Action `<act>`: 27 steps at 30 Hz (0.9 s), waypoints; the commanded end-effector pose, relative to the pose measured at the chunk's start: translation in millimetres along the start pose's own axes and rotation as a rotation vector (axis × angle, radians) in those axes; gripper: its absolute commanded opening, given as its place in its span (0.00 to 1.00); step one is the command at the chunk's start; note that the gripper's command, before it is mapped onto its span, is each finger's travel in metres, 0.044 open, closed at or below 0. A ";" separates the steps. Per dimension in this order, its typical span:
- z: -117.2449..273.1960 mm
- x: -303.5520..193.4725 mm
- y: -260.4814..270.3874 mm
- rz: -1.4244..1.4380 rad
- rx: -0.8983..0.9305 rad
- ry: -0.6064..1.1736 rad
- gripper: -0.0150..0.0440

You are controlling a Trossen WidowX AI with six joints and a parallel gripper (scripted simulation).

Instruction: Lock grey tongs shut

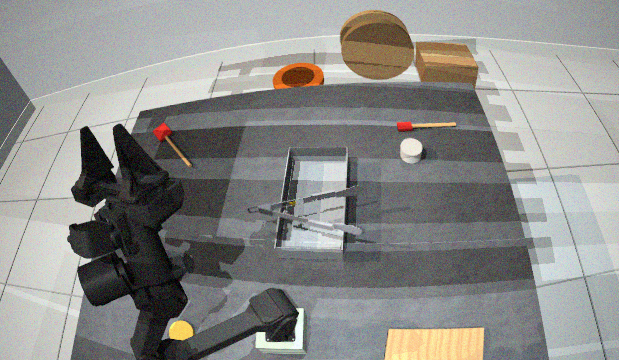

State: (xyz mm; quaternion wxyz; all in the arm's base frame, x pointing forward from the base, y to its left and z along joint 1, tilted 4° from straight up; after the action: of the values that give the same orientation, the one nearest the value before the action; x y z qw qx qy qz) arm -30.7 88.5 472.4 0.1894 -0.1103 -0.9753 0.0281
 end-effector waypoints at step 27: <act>-19.1 -231.8 -143.8 0.259 -0.145 1.172 1.00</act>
State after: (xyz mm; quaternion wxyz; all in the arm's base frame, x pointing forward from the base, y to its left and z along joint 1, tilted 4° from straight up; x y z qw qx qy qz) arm 126.8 -90.0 439.1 0.6063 -0.2240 -0.7542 -0.1153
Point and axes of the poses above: the point midway between the two fingers, 35 mm back from their tips, its own z axis back along the fingers, its own y axis across the jaws, x = y × z, the point moved 9 cm from there along z, back along the fingers, and after that the axes turned 12 degrees about -z, right-handed, at the moved point
